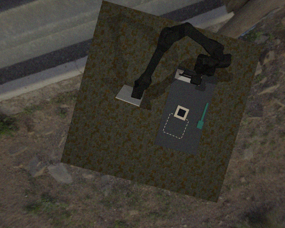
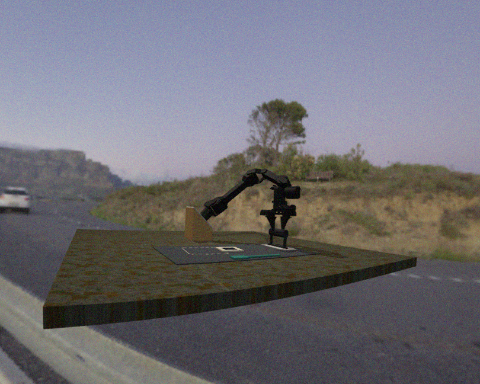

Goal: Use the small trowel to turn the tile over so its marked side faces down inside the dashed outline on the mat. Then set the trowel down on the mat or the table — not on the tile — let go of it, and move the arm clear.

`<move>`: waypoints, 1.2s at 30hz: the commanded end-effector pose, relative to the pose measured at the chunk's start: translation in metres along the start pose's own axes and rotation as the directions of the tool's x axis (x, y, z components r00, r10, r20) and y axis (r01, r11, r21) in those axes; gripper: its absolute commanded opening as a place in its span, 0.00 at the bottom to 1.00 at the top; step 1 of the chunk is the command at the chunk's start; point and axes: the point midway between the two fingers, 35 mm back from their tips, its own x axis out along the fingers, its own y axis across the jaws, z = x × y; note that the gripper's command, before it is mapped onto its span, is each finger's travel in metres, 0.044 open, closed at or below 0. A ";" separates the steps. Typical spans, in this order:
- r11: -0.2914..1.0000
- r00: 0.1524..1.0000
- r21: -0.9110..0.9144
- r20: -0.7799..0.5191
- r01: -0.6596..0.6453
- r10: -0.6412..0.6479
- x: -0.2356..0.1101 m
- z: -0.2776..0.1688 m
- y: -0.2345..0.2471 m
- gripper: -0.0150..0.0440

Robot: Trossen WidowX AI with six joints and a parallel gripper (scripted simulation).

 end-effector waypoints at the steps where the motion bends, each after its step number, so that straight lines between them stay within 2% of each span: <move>1: 1.000 1.000 0.009 -0.005 0.006 -0.005 0.009 -0.001 -0.002 0.71; 8: 1.000 1.000 0.010 -0.004 0.004 -0.004 0.017 -0.002 -0.002 0.71; 13: 1.000 1.000 0.010 -0.004 0.004 -0.004 0.017 -0.002 -0.002 0.49; 14: 1.000 1.000 0.010 -0.004 0.004 -0.004 0.017 -0.002 -0.002 0.48; 36: 1.000 1.000 0.005 -0.004 0.004 -0.004 0.017 -0.002 -0.002 0.47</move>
